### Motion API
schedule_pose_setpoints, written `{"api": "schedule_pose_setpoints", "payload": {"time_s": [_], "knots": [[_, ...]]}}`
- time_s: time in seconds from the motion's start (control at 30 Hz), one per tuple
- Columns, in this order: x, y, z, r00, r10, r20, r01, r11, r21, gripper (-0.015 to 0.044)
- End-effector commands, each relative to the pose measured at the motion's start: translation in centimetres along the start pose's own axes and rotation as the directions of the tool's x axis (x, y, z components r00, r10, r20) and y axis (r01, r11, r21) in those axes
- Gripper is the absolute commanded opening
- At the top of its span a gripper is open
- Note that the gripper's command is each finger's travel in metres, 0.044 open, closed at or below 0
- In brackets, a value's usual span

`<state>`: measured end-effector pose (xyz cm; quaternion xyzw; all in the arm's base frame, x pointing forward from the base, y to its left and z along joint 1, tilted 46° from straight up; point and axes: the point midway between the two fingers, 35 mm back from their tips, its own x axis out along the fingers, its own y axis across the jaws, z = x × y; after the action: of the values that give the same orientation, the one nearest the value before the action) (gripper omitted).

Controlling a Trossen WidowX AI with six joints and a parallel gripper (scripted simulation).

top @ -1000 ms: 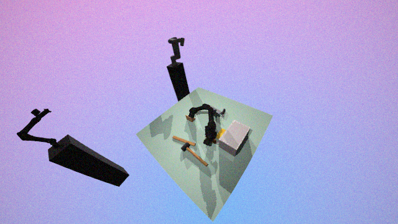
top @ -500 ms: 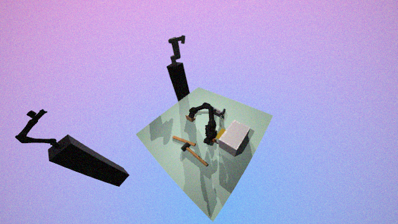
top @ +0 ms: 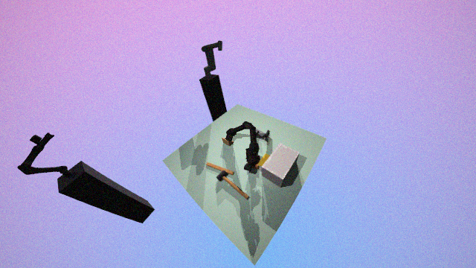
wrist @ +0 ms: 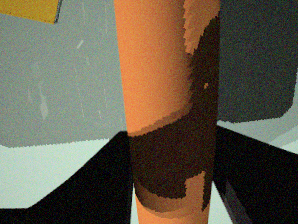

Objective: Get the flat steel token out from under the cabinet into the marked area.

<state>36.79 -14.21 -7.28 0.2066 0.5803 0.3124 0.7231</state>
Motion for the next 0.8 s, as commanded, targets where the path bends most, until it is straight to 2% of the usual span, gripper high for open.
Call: {"api": "schedule_pose_setpoints", "payload": {"time_s": [0.0, 0.77], "knots": [[0.1, 0.8, 0.3, 1.0, 0.006, 0.001, -0.005, 1.0, -0.007, 0.0], [0.1, 2.6, 0.3, 1.0, 0.007, 0.001, -0.007, 1.0, -0.007, 0.0]]}}
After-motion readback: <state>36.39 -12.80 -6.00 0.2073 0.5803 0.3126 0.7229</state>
